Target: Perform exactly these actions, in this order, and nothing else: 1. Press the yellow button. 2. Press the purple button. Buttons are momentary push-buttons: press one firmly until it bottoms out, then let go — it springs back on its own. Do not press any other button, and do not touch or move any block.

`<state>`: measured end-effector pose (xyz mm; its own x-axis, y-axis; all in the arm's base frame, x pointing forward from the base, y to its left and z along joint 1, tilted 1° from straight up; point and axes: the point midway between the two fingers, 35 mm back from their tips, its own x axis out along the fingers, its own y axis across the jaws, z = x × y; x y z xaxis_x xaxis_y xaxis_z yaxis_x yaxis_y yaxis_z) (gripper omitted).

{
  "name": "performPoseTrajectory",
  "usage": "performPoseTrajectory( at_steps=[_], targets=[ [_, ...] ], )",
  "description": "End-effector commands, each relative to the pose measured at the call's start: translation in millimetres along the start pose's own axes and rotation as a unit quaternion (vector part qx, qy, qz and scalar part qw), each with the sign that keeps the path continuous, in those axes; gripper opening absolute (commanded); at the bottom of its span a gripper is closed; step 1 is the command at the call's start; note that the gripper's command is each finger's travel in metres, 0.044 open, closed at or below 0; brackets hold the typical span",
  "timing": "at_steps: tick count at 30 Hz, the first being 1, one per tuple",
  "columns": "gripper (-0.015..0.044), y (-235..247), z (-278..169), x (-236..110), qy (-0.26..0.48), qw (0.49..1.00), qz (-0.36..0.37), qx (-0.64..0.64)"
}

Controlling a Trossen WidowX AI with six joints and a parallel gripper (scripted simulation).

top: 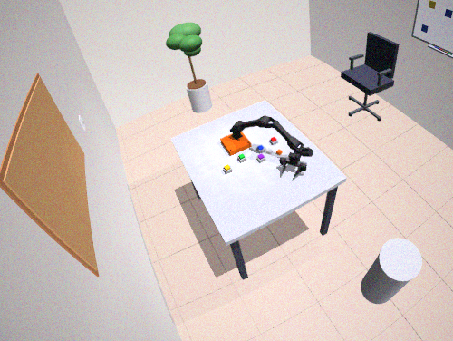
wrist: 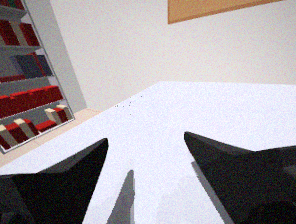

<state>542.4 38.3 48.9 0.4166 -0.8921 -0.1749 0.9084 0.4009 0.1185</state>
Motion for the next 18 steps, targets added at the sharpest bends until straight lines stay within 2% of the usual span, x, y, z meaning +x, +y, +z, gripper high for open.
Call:
performPoseTrajectory(
  at_steps=[1, 5, 9, 14, 18],
  targets=[
    [0.04, -1.5, 1.4, 3.5, 0.004, 1.0, -0.002, -0.007],
    [0.04, -37.7, 27.1, 63.9, 0.083, 0.988, -0.04, -0.127],
    [0.04, -78.9, 47.8, 106.3, 0.16, 0.961, -0.058, -0.217],
    [0.04, -166.8, 80.7, 154.6, 0.306, 0.888, -0.049, -0.34],
    [0.04, -245.8, 104.4, 166.3, 0.42, 0.814, 0.001, -0.401]
  ],
)
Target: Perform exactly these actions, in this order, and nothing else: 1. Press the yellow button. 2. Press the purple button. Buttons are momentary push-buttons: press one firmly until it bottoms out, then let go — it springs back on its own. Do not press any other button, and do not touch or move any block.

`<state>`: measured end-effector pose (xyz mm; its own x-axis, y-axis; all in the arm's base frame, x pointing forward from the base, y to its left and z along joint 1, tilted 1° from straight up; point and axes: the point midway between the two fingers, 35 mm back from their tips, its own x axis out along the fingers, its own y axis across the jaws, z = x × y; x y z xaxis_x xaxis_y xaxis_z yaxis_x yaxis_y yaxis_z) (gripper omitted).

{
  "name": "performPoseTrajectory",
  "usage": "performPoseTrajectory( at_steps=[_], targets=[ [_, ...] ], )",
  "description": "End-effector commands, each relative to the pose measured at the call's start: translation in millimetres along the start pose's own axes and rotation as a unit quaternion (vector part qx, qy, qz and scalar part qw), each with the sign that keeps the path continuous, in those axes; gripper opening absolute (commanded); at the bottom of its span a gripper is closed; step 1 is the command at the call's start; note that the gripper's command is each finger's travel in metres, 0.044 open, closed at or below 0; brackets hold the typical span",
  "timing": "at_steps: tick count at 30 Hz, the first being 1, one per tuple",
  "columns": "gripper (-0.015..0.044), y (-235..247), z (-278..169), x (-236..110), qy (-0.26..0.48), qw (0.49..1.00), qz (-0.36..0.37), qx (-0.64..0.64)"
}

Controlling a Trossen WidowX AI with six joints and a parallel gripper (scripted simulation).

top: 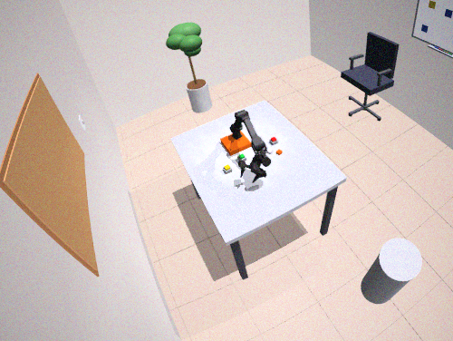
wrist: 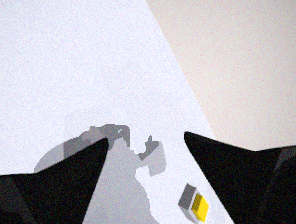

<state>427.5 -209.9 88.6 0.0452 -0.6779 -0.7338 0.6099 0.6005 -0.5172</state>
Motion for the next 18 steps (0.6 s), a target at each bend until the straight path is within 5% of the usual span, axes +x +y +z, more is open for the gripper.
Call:
performPoseTrajectory(
  at_steps=[1, 10, 18],
  targets=[
    [0.04, -57.8, -32.9, 11.1, 0.083, 0.991, 0.064, -0.087],
    [0.04, -169.7, -132.8, -16.4, 0.15, 0.919, 0.302, -0.207],
    [0.04, -175.2, -140.3, -21.4, 0.145, 0.912, 0.321, -0.211]
  ],
)
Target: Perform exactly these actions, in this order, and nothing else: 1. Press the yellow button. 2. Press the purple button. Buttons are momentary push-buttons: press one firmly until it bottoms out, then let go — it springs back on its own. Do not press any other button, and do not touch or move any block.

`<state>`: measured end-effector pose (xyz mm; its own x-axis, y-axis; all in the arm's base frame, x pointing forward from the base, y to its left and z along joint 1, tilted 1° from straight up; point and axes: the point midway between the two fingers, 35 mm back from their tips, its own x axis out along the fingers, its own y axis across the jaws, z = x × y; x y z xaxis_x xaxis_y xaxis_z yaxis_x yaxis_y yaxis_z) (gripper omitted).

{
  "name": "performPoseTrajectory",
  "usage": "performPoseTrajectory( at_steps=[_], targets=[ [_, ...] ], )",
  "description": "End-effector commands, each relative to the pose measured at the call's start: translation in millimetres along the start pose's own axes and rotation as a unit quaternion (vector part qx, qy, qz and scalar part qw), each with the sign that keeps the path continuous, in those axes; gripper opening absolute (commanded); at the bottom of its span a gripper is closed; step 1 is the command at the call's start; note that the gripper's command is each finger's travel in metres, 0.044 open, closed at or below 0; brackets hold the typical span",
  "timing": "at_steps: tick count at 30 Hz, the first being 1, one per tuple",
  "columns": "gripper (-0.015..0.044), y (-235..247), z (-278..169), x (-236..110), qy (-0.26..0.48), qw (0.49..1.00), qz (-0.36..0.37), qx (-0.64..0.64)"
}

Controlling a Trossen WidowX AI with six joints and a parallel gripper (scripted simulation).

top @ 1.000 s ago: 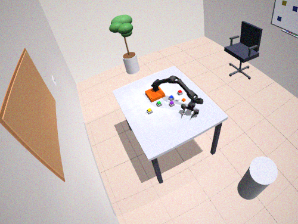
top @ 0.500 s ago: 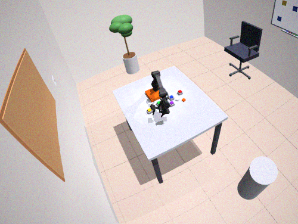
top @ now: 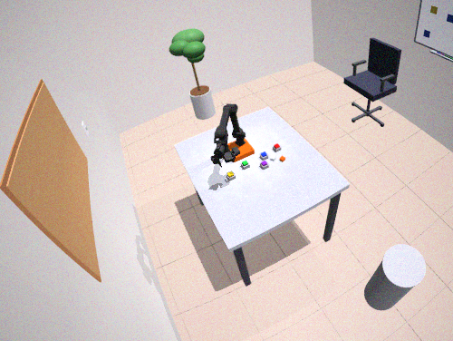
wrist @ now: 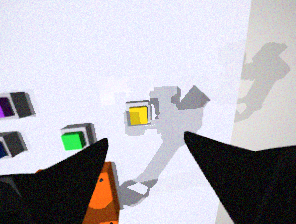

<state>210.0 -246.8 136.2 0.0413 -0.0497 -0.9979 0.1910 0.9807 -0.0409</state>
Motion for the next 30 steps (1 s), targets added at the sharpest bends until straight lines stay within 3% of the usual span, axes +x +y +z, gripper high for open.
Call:
performPoseTrajectory(
  at_steps=[1, 7, 15, 30],
  targets=[
    [0.04, 5.4, -2.5, 2.8, 0.004, 1.0, 0.012, -0.01],
    [0.0243, 6.7, -2.9, 62.0, 0.004, 1.0, 0.012, -0.01],
    [0.0033, 7.0, -3.1, 64.5, 0.004, 1.0, 0.012, -0.01],
    [0.002, 7.0, -2.9, 73.6, 0.004, 1.0, 0.012, -0.01]
  ],
)
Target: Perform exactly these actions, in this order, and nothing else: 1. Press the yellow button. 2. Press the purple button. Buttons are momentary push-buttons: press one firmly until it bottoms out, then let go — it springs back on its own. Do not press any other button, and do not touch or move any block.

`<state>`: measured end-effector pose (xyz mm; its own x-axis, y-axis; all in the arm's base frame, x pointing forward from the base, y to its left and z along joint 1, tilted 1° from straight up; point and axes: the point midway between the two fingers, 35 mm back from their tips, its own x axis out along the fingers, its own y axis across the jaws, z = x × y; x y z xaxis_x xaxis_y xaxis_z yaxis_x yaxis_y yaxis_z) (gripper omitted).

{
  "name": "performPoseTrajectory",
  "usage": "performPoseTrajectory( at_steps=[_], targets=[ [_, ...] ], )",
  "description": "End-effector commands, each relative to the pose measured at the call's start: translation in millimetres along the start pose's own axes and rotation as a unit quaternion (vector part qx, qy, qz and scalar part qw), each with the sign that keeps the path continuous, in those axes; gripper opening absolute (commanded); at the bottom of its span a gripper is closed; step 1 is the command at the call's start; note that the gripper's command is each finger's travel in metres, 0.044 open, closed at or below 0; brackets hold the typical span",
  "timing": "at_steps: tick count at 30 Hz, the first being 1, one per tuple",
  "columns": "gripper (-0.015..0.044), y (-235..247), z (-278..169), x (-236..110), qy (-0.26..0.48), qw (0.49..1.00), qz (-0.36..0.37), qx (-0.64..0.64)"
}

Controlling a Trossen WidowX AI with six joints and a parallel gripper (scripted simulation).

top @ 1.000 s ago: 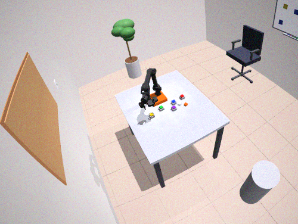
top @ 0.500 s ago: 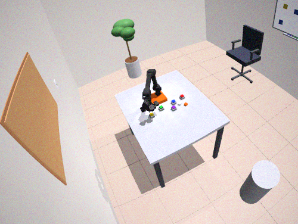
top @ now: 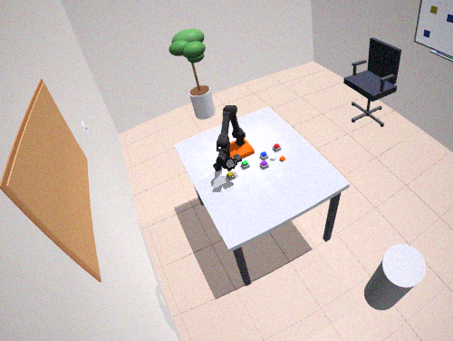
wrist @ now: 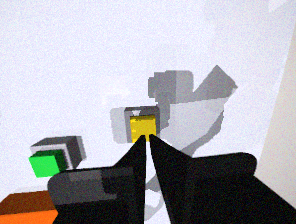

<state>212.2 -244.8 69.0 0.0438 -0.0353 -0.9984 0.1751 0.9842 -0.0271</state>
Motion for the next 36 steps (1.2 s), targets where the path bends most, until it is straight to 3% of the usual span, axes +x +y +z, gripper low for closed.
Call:
performPoseTrajectory(
  at_steps=[1, 15, 36],
  targets=[
    [0.002, 1.8, -1.3, 8.2, 0.003, 1.0, 0.005, -0.002],
    [0.002, 2.3, -1.9, 29.9, 0.004, 1.0, 0.005, -0.002],
    [0.002, 2.3, -1.9, 30.1, 0.004, 1.0, 0.005, -0.002]
  ],
)
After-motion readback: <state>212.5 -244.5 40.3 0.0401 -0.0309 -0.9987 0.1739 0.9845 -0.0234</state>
